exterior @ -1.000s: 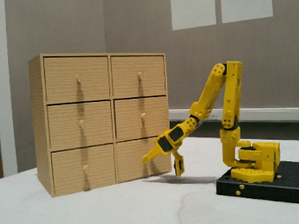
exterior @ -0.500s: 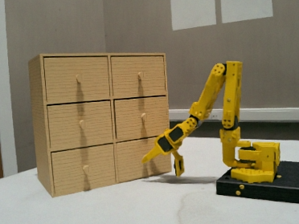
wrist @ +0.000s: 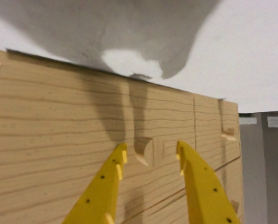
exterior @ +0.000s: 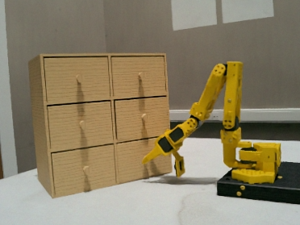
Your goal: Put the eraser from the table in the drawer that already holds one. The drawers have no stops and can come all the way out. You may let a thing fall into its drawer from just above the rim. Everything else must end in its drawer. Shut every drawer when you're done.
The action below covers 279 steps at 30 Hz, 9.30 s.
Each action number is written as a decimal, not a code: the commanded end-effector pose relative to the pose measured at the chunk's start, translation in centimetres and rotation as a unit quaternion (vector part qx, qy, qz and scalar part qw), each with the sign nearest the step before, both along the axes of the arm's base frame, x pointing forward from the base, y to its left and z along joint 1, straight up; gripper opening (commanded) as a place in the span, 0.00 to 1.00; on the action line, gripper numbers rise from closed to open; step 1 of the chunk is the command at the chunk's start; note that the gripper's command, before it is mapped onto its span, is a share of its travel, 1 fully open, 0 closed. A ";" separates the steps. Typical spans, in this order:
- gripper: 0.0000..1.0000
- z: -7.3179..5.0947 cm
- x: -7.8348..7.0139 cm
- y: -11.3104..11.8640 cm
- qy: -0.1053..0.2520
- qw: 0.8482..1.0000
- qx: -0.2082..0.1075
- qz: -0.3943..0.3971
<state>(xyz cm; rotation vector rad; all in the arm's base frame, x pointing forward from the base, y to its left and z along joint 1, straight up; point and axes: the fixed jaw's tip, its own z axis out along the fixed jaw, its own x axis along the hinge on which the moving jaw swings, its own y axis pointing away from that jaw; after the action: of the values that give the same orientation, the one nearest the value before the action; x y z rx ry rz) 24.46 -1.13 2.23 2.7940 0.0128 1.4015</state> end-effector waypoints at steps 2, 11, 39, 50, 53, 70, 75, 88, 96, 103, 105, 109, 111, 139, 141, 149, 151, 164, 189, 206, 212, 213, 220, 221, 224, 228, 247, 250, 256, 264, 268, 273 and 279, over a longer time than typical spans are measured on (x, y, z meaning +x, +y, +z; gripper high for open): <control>0.21 0.2 0.4 -0.4 -0.005 1.000 -0.002 -0.006; 0.21 0.2 0.4 -0.4 -0.005 1.000 -0.002 -0.007; 0.21 0.2 0.6 -0.6 -0.005 1.000 -0.002 -0.010; 0.21 0.2 0.7 -0.7 -0.005 1.000 -0.002 -0.012; 0.21 0.2 0.7 -0.7 -0.005 1.000 -0.002 -0.012; 0.16 0.2 0.7 -0.7 -0.005 1.000 -0.002 -0.012; 0.13 0.2 0.7 -0.7 -0.005 1.000 -0.002 -0.012; 0.05 0.2 0.7 -0.7 -0.005 1.000 -0.002 -0.012; 0.00 0.2 0.7 -0.7 -0.005 1.000 -0.002 -0.012; 0.00 0.2 0.7 -0.7 -0.005 1.000 -0.002 -0.012; 0.00 0.2 0.7 -0.7 -0.005 1.000 -0.002 -0.012; 0.00 0.2 0.7 -0.7 -0.005 1.000 -0.002 -0.012; 0.00 0.2 0.7 -0.7 -0.005 1.000 -0.002 -0.012; 0.06 0.1 0.4 -0.2 -0.003 1.000 0.000 -0.005; 0.08 0.1 0.4 -0.2 -0.003 1.000 0.000 -0.005; 0.13 0.1 0.4 -0.2 -0.003 1.000 0.000 -0.005; 0.14 0.1 0.4 -0.2 -0.003 1.000 0.000 -0.005; 0.21 0.1 0.4 -0.2 -0.003 1.000 0.000 -0.005; 0.21 0.1 -3.9 2.4 -0.004 0.999 0.016 0.045; 0.21 0.5 -3.5 2.5 0.021 0.999 0.016 0.045; 0.21 1.1 -3.4 2.5 0.043 0.998 0.016 0.044; 0.21 1.2 -3.3 2.5 0.046 0.998 0.016 0.044; 0.21 1.8 -3.4 2.6 0.064 0.997 0.016 0.044; 0.21 1.9 -3.4 2.6 0.068 0.997 0.016 0.044; 0.21 2.3 -3.6 2.6 0.079 0.996 0.016 0.043; 0.21 2.8 -3.8 2.6 0.093 0.995 0.015 0.043; 0.21 5.5 -6.1 2.4 0.154 0.987 0.014 0.041; 0.21 5.7 -6.3 2.4 0.157 0.987 0.014 0.041; 0.21 6.6 -7.5 2.3 0.179 0.983 0.013 0.040; 0.21 7.7 -9.5 2.1 0.205 0.978 0.012 0.039; 0.21 7.7 -9.5 2.1 0.205 0.978 0.012 0.039; 0.21 7.7 -9.5 2.1 0.205 0.978 0.012 0.039; 0.21 7.7 -9.5 2.1 0.205 0.978 0.012 0.039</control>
<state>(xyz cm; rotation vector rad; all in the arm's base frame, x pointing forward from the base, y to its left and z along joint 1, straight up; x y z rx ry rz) 15.01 0.84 9.59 3.0740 0.1139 0.7944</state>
